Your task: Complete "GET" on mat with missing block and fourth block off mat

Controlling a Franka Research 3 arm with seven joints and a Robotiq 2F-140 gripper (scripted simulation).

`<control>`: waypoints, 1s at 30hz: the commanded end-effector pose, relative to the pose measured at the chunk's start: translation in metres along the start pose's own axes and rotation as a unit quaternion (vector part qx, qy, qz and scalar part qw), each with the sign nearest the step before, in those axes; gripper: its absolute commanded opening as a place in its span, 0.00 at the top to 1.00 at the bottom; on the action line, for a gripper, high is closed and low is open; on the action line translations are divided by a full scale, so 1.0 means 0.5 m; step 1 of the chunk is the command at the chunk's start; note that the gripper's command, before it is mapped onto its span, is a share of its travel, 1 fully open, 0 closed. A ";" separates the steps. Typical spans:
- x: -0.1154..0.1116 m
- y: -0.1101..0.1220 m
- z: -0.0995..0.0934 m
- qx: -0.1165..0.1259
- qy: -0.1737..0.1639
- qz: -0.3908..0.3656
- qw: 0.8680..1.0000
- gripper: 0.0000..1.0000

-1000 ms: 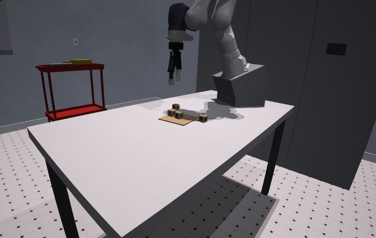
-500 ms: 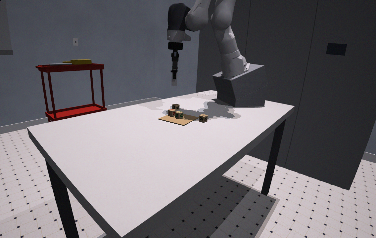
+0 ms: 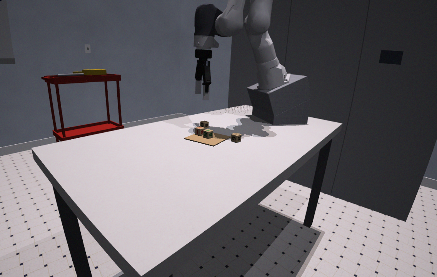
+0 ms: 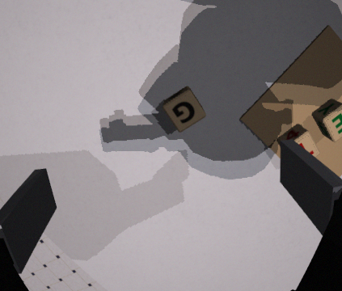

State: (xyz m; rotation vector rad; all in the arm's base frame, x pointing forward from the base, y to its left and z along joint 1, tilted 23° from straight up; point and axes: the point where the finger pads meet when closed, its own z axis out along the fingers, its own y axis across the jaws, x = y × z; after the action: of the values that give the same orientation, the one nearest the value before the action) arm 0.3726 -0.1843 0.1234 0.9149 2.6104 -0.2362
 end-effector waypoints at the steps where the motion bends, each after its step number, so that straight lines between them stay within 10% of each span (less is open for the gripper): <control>1: -0.003 -0.001 0.001 0.002 -0.003 -0.069 0.998 0.00; 30: -0.007 -0.002 0.011 0.004 -0.004 -0.309 0.951 0.00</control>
State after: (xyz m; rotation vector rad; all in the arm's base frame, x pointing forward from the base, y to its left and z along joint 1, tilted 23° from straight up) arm 0.3753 -0.1884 0.1204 0.2365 2.7945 -0.3720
